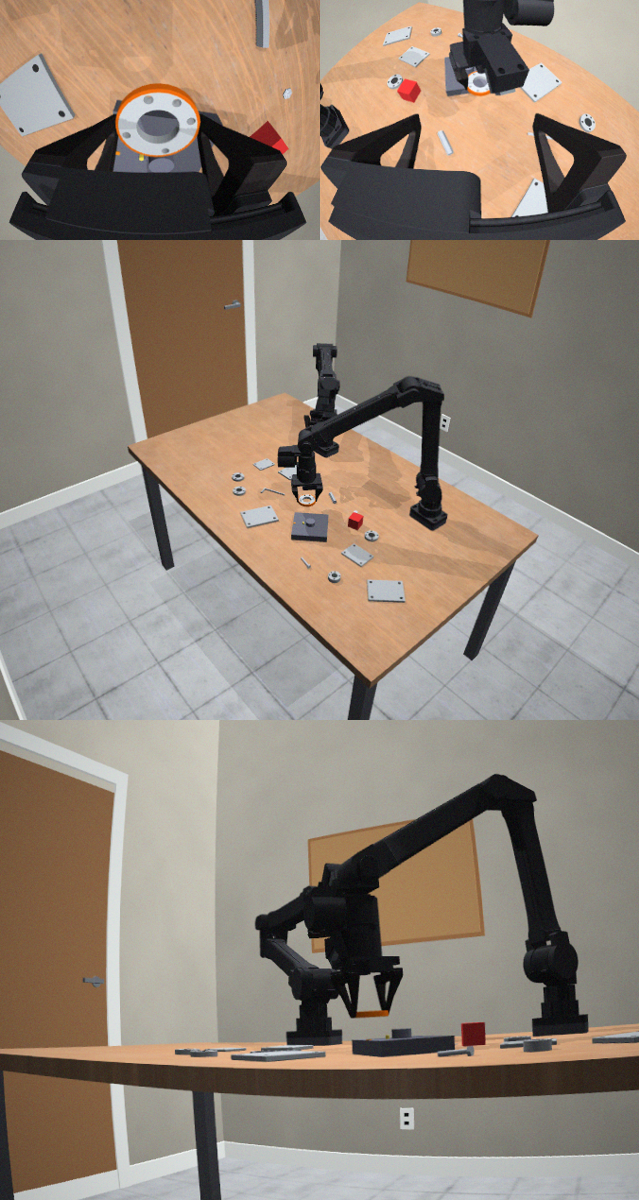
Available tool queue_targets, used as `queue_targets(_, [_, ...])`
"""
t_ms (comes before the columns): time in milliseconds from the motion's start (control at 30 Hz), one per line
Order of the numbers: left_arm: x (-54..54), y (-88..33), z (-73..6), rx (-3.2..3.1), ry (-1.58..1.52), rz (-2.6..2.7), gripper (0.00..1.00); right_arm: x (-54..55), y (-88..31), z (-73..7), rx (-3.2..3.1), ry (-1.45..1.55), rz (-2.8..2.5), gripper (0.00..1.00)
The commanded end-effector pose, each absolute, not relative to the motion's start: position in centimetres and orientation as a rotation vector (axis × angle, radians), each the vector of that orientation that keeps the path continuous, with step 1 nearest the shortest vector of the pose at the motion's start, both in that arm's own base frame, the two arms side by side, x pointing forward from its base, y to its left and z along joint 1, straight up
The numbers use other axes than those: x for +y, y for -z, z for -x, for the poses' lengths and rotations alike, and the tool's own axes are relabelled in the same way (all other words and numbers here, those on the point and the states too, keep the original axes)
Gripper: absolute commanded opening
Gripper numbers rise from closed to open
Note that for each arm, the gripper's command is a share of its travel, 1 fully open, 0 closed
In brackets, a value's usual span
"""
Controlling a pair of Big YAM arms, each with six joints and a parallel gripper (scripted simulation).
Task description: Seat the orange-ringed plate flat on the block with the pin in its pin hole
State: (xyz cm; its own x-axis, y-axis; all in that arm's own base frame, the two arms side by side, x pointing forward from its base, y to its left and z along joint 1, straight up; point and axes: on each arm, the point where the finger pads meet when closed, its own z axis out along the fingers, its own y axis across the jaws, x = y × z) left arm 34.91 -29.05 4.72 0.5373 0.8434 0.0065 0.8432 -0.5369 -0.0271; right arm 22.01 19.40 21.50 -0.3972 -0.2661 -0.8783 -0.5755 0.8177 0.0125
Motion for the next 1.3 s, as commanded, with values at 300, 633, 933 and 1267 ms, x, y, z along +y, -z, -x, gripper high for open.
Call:
queue_targets(300, [-22.0, -6.8, -39.9, -1.559, 0.009, 2.719, 0.6, 20.1, -24.3, -23.4, 1.804, -0.483, 0.669, 1.0])
queue_targets(633, [-22.0, -6.8, -39.9, -2.011, 0.003, 2.406, 0.6, 20.2, -24.3, -23.3, 1.803, -0.485, 0.672, 1.0])
queue_targets(933, [-21.9, -6.9, -39.9, -2.44, -0.006, 1.973, 0.6, 20.3, -23.9, -23.1, 1.816, -0.483, 0.683, 1.0])
queue_targets(1267, [-21.6, -6.5, -39.3, -2.732, -0.015, 1.539, 0.6, 20.3, -23.9, -23.1, 1.816, -0.483, 0.683, 1.0])
